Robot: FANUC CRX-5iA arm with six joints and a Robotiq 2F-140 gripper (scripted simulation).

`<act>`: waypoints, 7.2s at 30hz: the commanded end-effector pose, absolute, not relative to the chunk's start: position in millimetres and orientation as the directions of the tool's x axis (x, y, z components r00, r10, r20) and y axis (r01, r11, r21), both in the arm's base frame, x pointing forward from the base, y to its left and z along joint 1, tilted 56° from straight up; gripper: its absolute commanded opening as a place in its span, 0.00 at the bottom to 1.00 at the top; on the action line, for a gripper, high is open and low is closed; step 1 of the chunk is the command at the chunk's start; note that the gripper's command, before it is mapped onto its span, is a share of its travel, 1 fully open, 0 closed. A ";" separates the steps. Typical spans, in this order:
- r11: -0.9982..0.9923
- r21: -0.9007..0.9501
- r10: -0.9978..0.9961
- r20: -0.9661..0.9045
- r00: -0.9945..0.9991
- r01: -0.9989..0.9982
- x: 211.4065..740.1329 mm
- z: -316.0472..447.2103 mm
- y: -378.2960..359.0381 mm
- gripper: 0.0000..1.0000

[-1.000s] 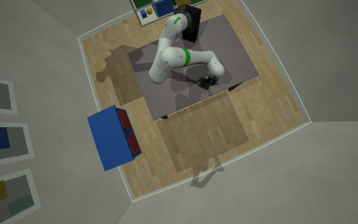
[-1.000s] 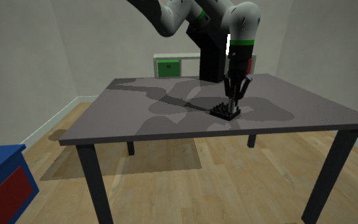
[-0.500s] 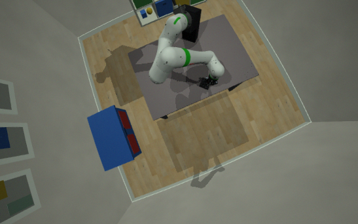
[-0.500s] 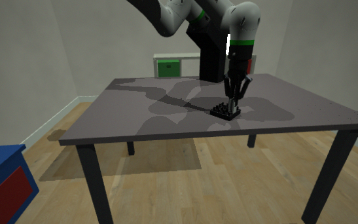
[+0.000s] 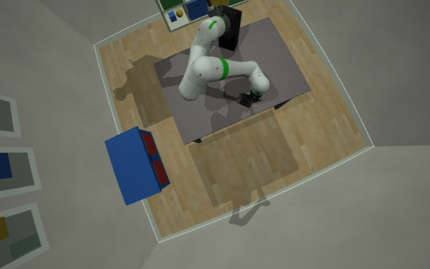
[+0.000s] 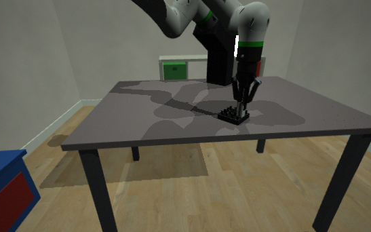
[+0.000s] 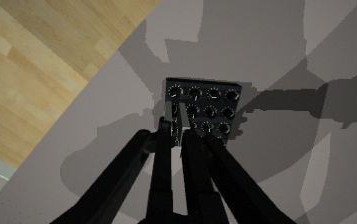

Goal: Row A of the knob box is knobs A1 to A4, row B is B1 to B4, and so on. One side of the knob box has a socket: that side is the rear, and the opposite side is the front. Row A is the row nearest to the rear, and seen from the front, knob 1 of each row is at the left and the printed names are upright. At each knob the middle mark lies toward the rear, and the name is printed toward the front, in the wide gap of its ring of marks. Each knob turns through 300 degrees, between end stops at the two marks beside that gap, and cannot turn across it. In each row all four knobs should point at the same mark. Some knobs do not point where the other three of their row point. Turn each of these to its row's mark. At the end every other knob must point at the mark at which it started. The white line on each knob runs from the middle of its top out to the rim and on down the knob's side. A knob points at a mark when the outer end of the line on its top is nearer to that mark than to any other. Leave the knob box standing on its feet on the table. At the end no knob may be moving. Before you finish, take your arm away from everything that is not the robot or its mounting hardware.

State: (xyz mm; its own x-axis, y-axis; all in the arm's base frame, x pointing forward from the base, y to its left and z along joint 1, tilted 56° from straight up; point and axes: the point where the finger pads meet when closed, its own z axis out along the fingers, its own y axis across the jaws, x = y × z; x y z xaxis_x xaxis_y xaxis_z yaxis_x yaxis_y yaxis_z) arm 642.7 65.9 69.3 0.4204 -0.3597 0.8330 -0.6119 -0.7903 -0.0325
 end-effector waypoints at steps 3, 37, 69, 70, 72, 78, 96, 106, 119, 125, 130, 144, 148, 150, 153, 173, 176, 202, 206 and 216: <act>-0.791 -0.032 -0.359 0.833 0.421 -0.611 642.7 69.3 66.1 0.05; -0.859 0.199 -0.127 0.810 0.573 -0.472 642.7 69.3 66.1 0.05; -0.741 0.672 0.454 0.493 0.742 0.006 642.7 69.3 66.1 0.05; -0.728 0.685 0.473 0.475 0.742 0.026 642.7 69.3 66.1 0.05; -0.703 0.709 0.511 0.439 0.739 0.064 642.7 69.3 66.1 0.05; -0.633 0.758 0.594 0.347 0.726 0.156 642.7 69.3 66.1 0.05; -0.428 0.827 0.756 0.106 0.646 0.365 642.7 69.3 66.1 0.05; -0.336 0.834 0.801 0.008 0.599 0.438 642.7 69.3 66.1 0.05; -0.294 0.833 0.817 -0.036 0.575 0.469 642.7 69.3 66.1 0.05; -0.290 0.833 0.819 -0.040 0.573 0.472 642.7 69.3 66.1 0.05; -0.289 0.833 0.819 -0.040 0.573 0.472 642.7 69.3 66.1 0.05; -0.289 0.833 0.819 -0.040 0.573 0.472 642.7 69.3 66.1 0.12; -0.289 0.833 0.819 -0.040 0.573 0.472 642.7 69.3 66.1 0.12; -0.289 0.833 0.819 -0.040 0.573 0.472 642.7 69.3 66.1 0.12; -0.289 0.833 0.819 -0.040 0.573 0.472 642.7 69.3 66.1 0.12; -0.289 0.833 0.819 -0.040 0.573 0.472 627.8 81.6 77.1 0.12; -0.289 0.833 0.819 -0.040 0.573 0.472 622.5 86.0 81.1 0.12; -0.308 0.833 0.812 -0.021 0.584 0.459 617.1 90.4 85.0 0.12; -0.385 0.832 0.778 0.059 0.625 0.401 616.7 90.8 85.4 0.12; -0.615 0.768 0.613 0.324 0.721 0.178 615.2 92.2 86.5 0.12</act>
